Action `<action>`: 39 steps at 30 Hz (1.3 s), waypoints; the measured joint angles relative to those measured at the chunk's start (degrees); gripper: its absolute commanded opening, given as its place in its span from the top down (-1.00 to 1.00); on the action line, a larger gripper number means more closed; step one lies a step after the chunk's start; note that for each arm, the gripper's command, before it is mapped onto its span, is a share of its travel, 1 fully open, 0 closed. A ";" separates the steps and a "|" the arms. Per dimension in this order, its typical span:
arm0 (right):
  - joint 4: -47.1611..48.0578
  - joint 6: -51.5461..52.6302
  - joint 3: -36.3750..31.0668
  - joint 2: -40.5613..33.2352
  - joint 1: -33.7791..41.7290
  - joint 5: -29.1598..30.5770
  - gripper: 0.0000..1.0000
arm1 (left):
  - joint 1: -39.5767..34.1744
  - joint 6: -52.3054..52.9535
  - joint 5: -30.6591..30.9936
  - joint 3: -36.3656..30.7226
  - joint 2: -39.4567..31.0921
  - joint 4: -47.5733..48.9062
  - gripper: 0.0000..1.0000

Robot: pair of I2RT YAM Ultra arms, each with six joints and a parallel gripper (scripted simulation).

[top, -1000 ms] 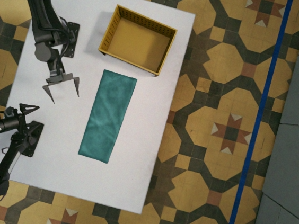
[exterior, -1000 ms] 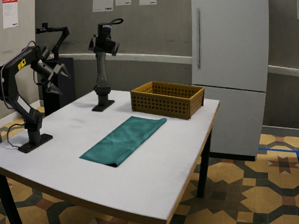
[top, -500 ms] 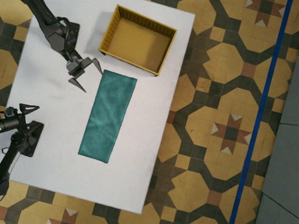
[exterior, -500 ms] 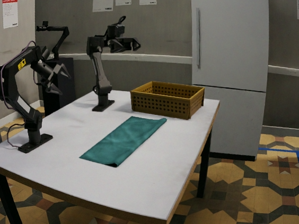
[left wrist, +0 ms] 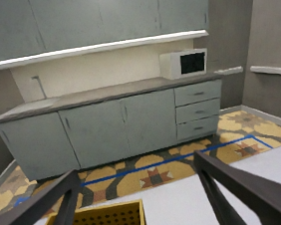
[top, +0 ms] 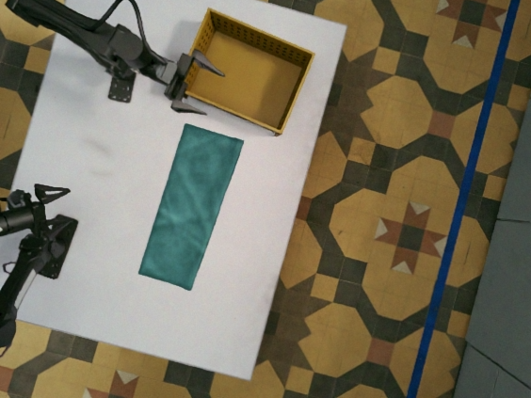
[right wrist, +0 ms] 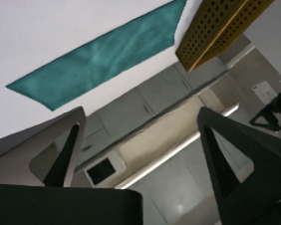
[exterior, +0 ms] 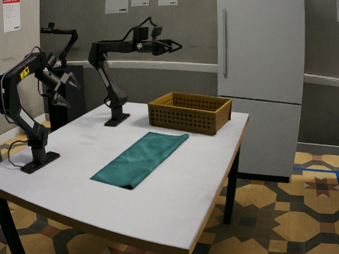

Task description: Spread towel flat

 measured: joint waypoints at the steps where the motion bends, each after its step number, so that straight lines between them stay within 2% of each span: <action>1: 0.00 0.00 0.00 0.00 0.00 0.00 -1.00 | 2.93 -0.02 0.63 0.00 0.00 0.00 -1.00; 4: 0.00 0.00 0.00 0.00 0.00 0.00 -1.00 | 7.87 0.00 -0.87 0.00 -0.02 0.04 -1.00; 7: 0.13 0.46 0.00 0.07 0.07 -0.20 -1.00 | 15.58 0.00 1.07 0.00 0.00 0.04 -1.00; 9: 1.16 1.55 0.00 0.79 0.50 -0.87 -1.00 | 17.70 0.00 1.77 0.00 -0.02 0.15 -1.00; 15: 8.11 10.14 1.97 5.51 2.40 -5.35 -1.00 | 17.99 0.00 4.24 0.00 -0.02 0.20 -1.00; 39: 37.22 45.62 3.21 8.17 1.53 -24.22 -1.00 | 17.99 0.00 4.79 0.00 -0.02 0.20 -1.00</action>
